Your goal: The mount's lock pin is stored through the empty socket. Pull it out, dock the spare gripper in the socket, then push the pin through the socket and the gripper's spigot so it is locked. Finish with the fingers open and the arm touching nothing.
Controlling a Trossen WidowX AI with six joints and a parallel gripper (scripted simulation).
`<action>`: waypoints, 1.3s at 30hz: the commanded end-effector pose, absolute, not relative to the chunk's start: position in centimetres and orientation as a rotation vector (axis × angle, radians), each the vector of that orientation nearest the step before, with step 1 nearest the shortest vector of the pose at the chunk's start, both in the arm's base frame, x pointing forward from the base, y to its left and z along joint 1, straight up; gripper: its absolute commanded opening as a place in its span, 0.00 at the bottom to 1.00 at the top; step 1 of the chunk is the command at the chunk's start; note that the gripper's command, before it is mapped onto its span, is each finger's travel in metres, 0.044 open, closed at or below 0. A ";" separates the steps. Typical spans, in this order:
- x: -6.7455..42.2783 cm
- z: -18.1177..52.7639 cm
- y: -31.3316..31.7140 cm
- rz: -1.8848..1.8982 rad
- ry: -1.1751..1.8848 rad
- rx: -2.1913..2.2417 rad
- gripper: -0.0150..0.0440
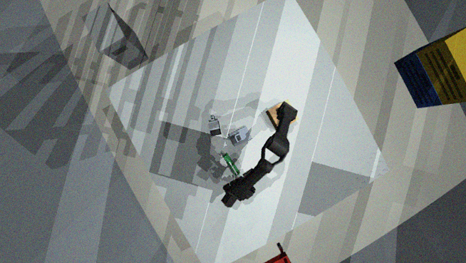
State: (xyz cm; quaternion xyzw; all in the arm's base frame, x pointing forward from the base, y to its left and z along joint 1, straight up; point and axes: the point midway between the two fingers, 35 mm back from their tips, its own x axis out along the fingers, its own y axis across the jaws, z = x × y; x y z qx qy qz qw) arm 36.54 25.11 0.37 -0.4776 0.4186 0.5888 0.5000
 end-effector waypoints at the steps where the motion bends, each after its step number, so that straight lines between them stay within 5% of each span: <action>1: 36.5 1.4 25.1 1.424 1.011 -1.155 0.59; 24: 36.1 5.9 24.8 1.438 1.046 -1.150 0.59; 29: 36.1 5.1 24.8 1.439 1.048 -1.150 0.82; 35: 37.5 10.2 19.6 1.372 1.032 -1.213 0.56; 39: 37.6 11.0 18.7 1.362 1.031 -1.223 0.56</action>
